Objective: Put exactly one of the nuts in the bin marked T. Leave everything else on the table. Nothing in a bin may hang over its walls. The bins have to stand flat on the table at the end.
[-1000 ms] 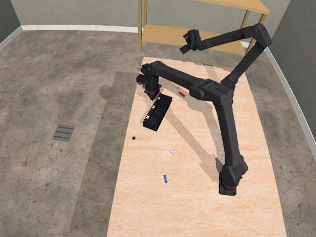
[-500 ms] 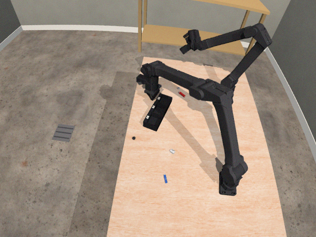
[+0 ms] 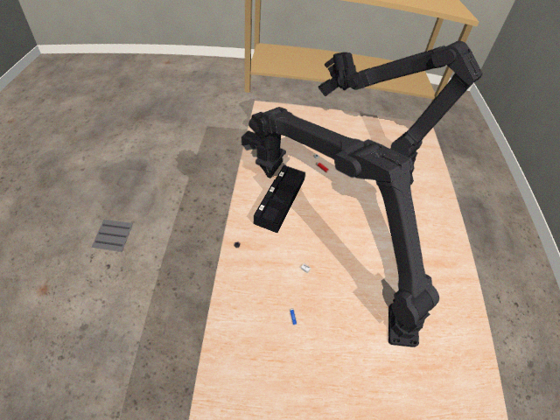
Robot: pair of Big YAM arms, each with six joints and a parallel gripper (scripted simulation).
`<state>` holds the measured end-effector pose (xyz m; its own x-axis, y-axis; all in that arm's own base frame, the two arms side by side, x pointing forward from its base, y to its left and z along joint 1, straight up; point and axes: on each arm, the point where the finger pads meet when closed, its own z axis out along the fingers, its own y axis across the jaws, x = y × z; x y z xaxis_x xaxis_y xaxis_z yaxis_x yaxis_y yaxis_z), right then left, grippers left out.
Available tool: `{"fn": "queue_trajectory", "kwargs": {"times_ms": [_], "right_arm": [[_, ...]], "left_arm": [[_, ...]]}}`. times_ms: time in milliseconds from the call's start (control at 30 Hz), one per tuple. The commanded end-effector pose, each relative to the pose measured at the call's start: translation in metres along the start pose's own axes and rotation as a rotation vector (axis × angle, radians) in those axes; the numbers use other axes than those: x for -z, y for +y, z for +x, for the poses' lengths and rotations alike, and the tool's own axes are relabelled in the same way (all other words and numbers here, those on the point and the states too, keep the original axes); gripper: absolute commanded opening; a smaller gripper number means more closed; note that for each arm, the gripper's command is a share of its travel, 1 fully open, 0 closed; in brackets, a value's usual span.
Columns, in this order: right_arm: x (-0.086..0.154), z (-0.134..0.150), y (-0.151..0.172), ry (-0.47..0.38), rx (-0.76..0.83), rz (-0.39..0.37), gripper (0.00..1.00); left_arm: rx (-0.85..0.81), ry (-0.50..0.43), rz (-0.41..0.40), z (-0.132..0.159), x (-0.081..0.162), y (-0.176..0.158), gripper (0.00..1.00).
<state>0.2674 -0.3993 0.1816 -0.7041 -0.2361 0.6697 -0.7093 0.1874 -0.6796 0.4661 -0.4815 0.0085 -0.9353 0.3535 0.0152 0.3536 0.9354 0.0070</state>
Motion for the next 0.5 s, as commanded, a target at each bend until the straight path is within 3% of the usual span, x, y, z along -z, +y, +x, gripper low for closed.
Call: {"fn": "queue_trajectory", "kwargs": {"times_ms": [0,67,467], "right_arm": [[-0.003,0.007,-0.001,0.014,-0.011,-0.003,1.0],[-0.003,0.007,-0.001,0.014,-0.011,-0.003,1.0],[-0.003,0.007,-0.001,0.014,-0.011,-0.003,1.0]], "left_arm": [[0.001,-0.044,0.02,-0.024,0.019,-0.005,0.11],[0.001,-0.091,0.042,-0.027,0.06,-0.007,0.11],[0.001,-0.092,0.042,-0.023,0.089,-0.005,0.11]]}}
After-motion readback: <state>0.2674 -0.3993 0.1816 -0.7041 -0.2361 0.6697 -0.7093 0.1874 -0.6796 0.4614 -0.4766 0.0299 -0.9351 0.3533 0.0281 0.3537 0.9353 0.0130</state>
